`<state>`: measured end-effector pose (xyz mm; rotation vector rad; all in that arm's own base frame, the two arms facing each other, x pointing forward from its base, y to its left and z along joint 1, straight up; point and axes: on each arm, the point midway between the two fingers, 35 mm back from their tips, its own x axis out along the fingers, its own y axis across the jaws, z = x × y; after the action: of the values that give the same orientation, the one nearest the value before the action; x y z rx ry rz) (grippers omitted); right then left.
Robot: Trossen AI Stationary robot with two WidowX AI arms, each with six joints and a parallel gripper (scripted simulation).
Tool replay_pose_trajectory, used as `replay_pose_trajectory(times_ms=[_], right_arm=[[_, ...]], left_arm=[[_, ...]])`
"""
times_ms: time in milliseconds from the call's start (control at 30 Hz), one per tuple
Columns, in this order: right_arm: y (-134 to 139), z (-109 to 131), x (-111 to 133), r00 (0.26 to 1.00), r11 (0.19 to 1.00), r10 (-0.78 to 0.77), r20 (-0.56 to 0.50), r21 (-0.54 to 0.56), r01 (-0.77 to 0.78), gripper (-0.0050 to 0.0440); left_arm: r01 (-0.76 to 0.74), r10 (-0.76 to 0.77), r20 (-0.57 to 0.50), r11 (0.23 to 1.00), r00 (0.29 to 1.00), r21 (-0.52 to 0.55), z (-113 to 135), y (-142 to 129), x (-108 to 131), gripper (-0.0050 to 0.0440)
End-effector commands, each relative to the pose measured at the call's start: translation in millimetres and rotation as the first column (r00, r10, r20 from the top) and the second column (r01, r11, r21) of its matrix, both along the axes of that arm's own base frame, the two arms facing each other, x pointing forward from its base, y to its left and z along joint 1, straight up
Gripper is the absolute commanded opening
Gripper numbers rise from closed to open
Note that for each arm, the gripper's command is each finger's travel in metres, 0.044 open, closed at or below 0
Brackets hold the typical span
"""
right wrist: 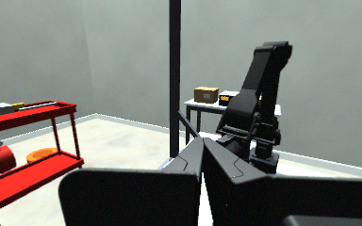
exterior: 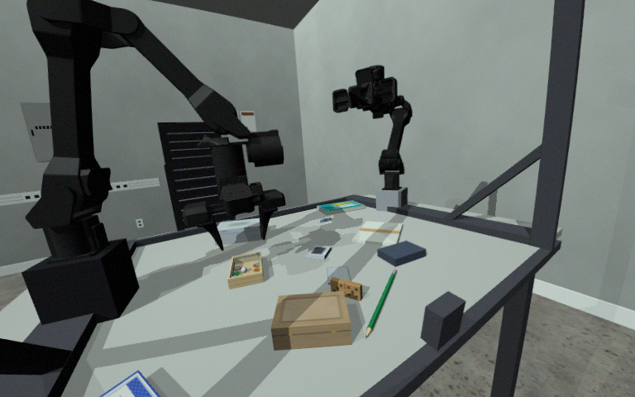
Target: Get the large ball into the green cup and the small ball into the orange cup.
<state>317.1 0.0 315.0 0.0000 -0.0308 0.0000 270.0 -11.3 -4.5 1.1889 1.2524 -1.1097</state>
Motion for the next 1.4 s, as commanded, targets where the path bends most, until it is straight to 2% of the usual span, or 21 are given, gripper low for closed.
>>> replay_pose_trajectory(times_ms=[0,67,233,333,667,700,767,900,1067,1367], right_arm=[[0.0,7.9,-1.4,1.0,1.0,0.0,0.019,0.0,0.0,-0.005],[0.0,7.9,-1.4,1.0,1.0,0.0,0.019,0.0,0.0,-0.005],[0.0,7.9,-1.4,1.0,1.0,0.0,0.019,0.0,0.0,-0.005],[0.0,7.9,-1.4,1.0,1.0,0.0,0.019,0.0,0.0,-0.005],[0.0,7.9,-1.4,1.0,1.0,0.0,0.019,0.0,0.0,-0.005],[0.0,7.9,-1.4,1.0,1.0,0.0,0.019,0.0,0.0,-0.005],[0.0,7.9,-1.4,1.0,1.0,0.0,0.019,0.0,0.0,-0.005],[0.0,7.9,-1.4,1.0,1.0,0.0,0.019,0.0,0.0,-0.005],[0.0,7.9,-1.4,1.0,1.0,0.0,0.019,0.0,0.0,-0.005],[0.0,7.9,-1.4,1.0,1.0,0.0,0.019,0.0,0.0,-0.005]], left_arm=[[0.058,-0.057,0.017,0.998,0.998,-0.017,-0.8,3.3,8.9,0.04],[0.109,-0.11,-0.022,0.994,0.994,-0.026,-12.8,9.5,-0.1,0.04],[0.21,-0.211,-0.017,0.977,0.977,-0.049,-19.8,15.8,2.1,0.04],[0.196,-0.195,0.012,0.98,0.981,-0.04,-11.8,13.1,9.4,0.04],[0.182,-0.182,0.005,0.983,0.983,-0.035,-11.7,13.2,7.9,0.04],[0.194,-0.194,-0.008,0.981,0.981,-0.031,-11.9,10.8,0.4,0.04],[0.186,-0.186,0.004,0.982,0.982,-0.028,-10.3,13.0,7.2,0.04],[0.185,-0.186,-0.023,0.982,0.982,-0.035,-28.2,12.7,-0.1,0.04],[0.186,-0.187,-0.018,0.982,0.982,-0.035,-27.2,12.6,1.5,0.04],[0.187,-0.187,-0.02,0.982,0.982,-0.034,-47.8,12.5,1.0,0.04]])
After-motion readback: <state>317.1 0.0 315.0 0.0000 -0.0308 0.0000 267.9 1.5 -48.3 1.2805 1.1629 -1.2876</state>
